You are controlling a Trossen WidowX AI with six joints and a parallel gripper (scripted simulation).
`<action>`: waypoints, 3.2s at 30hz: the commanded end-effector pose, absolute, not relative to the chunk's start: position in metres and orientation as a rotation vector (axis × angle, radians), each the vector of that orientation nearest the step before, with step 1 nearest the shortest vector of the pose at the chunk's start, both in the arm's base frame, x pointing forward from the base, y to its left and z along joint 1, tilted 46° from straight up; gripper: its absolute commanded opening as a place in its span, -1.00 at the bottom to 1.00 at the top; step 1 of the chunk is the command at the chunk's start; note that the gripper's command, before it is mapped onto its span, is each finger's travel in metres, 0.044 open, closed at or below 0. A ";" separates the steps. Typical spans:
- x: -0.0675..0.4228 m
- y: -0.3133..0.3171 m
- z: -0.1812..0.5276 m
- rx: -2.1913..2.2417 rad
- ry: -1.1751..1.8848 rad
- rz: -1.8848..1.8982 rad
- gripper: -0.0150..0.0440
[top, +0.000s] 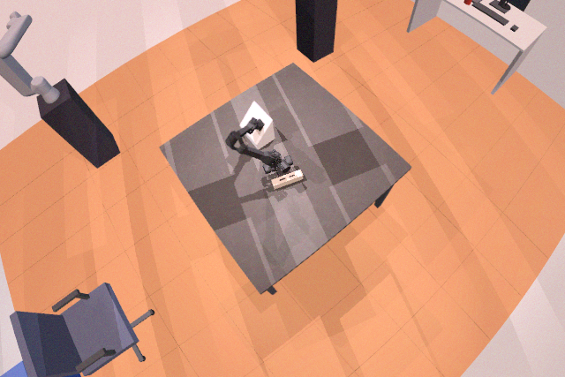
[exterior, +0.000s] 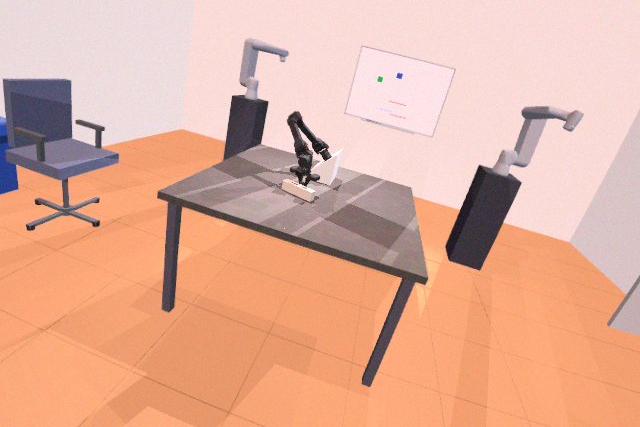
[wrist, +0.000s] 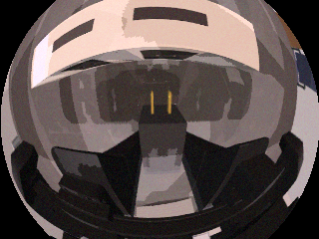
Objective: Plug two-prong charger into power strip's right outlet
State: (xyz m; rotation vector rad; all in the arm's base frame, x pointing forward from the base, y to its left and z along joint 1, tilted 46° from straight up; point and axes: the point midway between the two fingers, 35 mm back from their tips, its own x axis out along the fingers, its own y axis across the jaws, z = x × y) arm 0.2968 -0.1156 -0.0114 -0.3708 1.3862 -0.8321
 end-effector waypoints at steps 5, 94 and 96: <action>0.305 -0.120 -0.009 -0.378 1.390 -0.834 -0.49; 0.331 -0.127 -0.001 -0.379 1.389 -0.835 -0.49; 0.332 -0.128 0.000 -0.379 1.389 -0.835 -0.49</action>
